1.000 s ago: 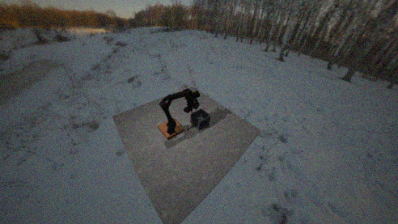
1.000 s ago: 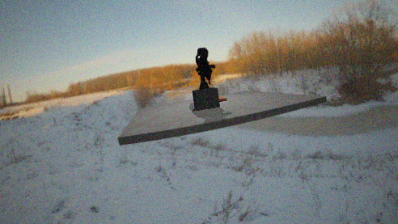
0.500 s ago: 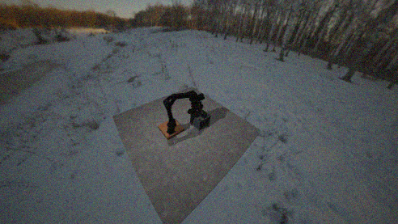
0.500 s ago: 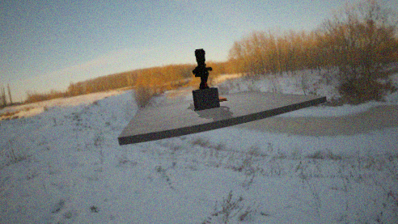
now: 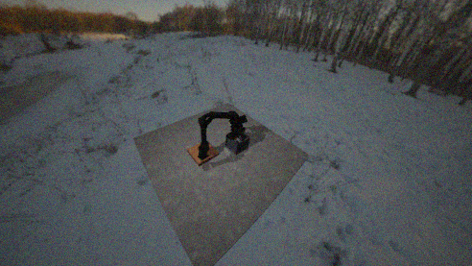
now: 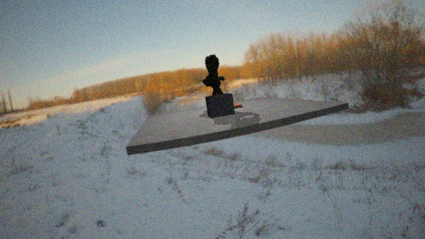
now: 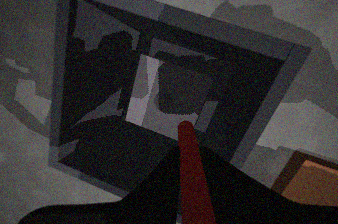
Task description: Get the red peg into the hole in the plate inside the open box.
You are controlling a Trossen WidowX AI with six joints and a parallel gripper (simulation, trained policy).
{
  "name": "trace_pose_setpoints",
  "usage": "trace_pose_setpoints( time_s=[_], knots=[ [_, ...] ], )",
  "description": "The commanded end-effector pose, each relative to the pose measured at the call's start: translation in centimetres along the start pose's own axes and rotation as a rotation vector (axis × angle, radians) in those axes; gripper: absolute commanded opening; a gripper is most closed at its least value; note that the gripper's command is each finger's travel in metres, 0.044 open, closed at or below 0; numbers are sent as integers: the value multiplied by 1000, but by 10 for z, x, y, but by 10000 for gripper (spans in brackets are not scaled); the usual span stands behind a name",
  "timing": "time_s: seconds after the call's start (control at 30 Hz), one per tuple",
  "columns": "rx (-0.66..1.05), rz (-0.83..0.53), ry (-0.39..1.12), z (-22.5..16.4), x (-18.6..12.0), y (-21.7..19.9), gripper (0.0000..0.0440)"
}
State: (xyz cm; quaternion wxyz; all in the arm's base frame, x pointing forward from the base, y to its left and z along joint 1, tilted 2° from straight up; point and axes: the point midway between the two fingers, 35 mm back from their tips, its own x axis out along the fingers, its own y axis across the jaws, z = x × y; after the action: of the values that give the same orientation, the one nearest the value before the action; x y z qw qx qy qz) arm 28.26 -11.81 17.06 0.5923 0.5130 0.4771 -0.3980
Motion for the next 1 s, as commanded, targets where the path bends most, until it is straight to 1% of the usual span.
trace_pose_setpoints(
  time_s=[0.0, 0.37, 0.87, 0.9, 0.97],
  knots=[
    [-11, -3, 10, 5, 9, 2, 0],
    [-52, 1, 41, 10, 40, 11, 0],
    [-150, -12, 77, 9, 83, 20, 0],
    [-156, -15, 76, 9, 85, 20, 4],
    [-165, -23, 82, 8, 89, 19, 56]
  ],
)
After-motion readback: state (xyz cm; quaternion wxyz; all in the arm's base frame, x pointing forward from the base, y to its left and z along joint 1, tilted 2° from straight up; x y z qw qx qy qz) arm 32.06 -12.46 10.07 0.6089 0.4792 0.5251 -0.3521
